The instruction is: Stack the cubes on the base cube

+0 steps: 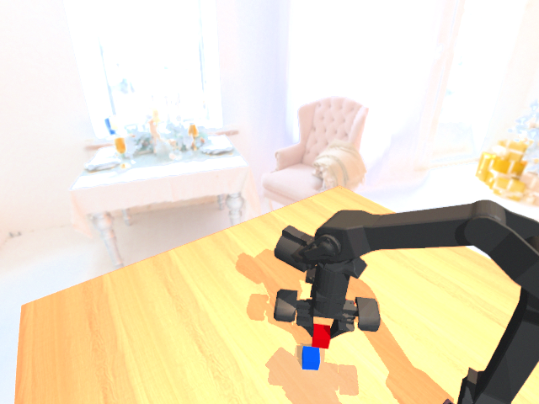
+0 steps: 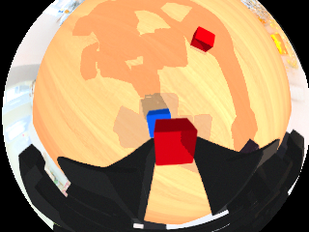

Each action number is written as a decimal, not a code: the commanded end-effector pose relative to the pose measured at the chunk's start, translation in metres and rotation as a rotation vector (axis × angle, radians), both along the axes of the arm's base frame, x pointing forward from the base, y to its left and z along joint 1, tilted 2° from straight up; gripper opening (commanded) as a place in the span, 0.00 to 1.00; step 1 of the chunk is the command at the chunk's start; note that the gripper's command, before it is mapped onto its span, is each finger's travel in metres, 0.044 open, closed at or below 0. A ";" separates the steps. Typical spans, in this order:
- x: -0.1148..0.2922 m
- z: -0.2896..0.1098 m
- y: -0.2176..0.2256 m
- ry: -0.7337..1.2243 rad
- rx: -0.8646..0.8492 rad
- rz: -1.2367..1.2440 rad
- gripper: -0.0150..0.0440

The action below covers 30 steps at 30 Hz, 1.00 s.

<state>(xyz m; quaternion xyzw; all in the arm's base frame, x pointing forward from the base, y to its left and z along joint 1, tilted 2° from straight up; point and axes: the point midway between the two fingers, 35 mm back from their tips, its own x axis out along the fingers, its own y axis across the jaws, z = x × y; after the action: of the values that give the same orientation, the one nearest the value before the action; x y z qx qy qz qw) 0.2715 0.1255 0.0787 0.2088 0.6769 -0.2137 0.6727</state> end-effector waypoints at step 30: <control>-0.003 -0.012 0.032 -0.001 0.000 -0.684 0.43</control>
<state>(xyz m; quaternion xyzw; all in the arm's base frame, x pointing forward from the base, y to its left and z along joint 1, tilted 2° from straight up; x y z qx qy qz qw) 0.2681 0.1563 0.0666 0.4205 0.5683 -0.4264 0.5643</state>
